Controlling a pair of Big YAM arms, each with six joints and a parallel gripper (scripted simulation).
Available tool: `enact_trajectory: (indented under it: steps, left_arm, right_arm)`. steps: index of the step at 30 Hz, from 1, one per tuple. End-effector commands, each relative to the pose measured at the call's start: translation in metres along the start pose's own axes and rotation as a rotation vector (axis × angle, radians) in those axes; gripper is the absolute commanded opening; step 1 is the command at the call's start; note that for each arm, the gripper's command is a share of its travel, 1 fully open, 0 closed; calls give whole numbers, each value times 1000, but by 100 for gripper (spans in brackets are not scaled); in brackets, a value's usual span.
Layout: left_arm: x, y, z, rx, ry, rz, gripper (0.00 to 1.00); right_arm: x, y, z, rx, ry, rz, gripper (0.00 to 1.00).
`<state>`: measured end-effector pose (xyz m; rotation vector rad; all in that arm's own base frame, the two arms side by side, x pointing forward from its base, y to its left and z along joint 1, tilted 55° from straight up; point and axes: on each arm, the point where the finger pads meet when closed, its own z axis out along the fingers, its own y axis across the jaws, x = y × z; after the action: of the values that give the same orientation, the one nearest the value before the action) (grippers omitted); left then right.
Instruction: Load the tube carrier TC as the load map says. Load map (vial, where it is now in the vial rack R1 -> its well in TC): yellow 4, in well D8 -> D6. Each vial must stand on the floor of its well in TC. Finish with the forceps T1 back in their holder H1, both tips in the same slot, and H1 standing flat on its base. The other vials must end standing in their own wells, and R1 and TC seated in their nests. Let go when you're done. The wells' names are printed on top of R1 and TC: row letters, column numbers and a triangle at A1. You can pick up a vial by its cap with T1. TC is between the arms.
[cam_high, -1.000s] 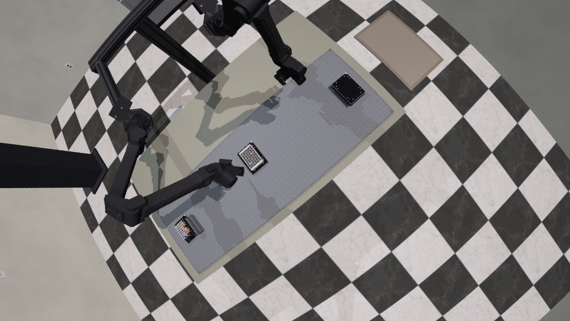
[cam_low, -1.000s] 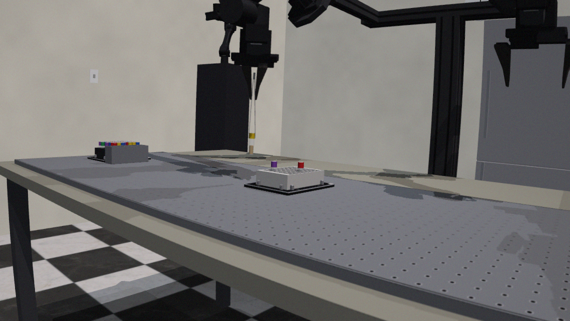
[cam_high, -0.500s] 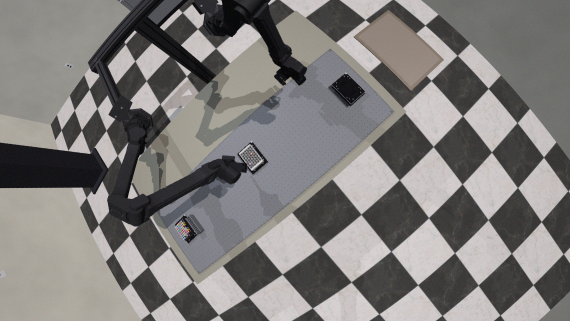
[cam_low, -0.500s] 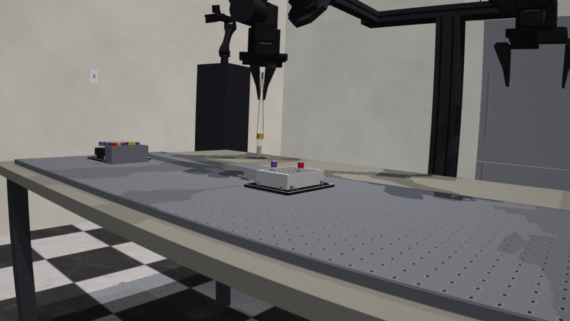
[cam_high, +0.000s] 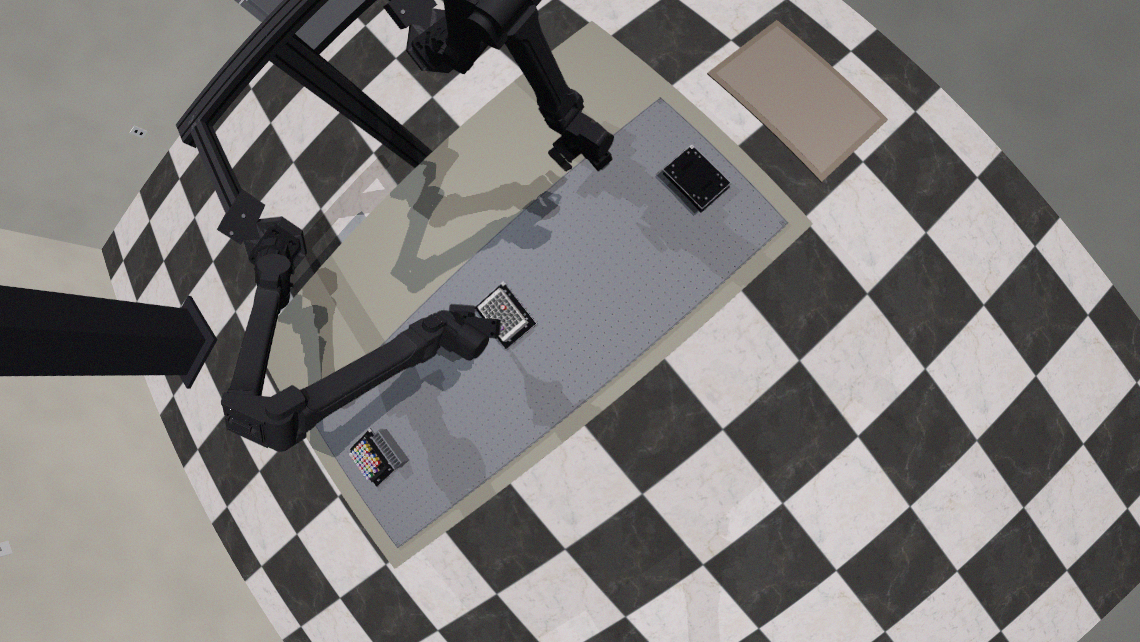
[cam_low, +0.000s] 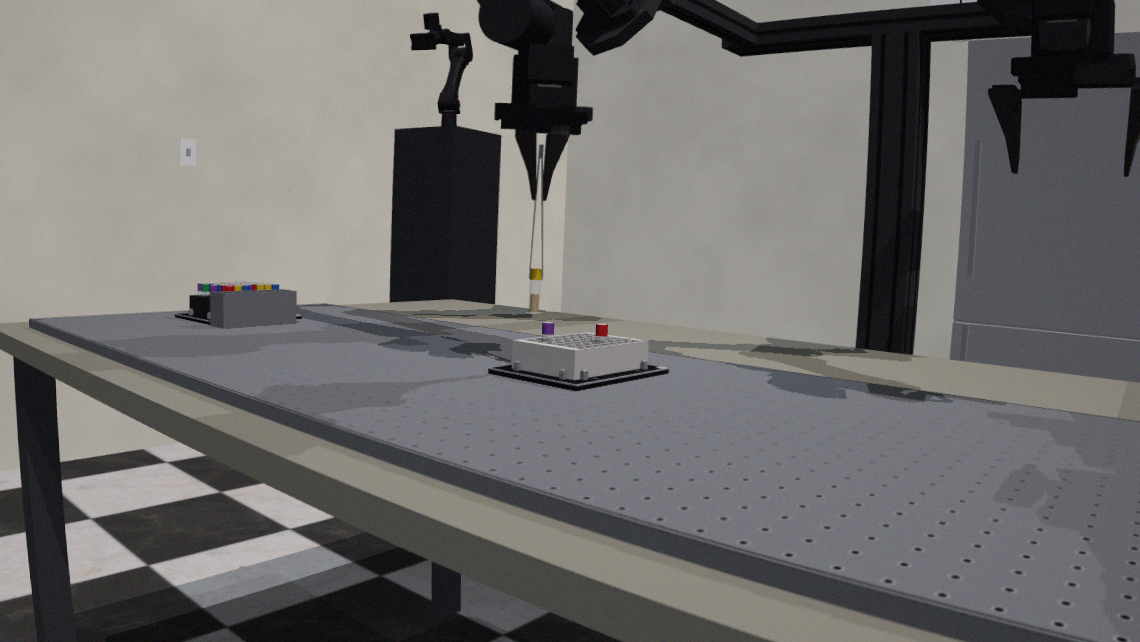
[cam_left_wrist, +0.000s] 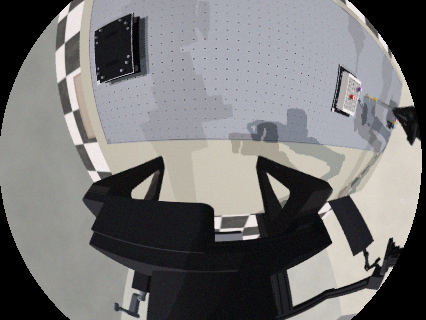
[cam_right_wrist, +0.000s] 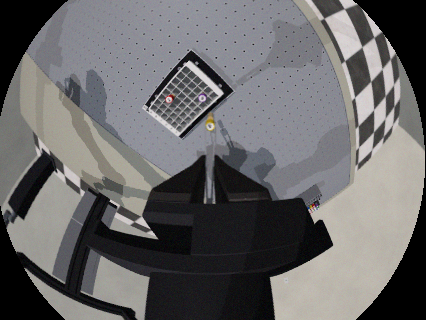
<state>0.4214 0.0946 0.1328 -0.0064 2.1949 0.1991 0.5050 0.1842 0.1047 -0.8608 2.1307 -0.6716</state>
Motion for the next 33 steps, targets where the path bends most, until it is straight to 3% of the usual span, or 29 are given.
enact_trajectory:
  steps: [1, 11, 17, 21, 27, 33]
  left_arm:
    - [-15, 6, -7, -15, -49, 12, 100]
    - [-15, 6, -7, -15, -49, 12, 100]
    - [-15, 6, -7, -15, -49, 12, 100]
    - [-15, 6, -7, -15, -49, 12, 100]
    - [-15, 6, -7, -15, -49, 12, 100]
    - [-15, 6, -7, -15, -49, 12, 100]
  right_arm:
    - [-11, 16, -5, -16, -9, 0, 9]
    - [-19, 27, -5, -16, -9, 0, 9]
    - [-41, 45, -7, -49, -61, 23, 9]
    - [-43, 38, -15, -34, -52, 24, 9]
    - [-33, 51, -7, -24, -7, -1, 9]
    - [-37, 42, -14, -12, -22, 14, 9]
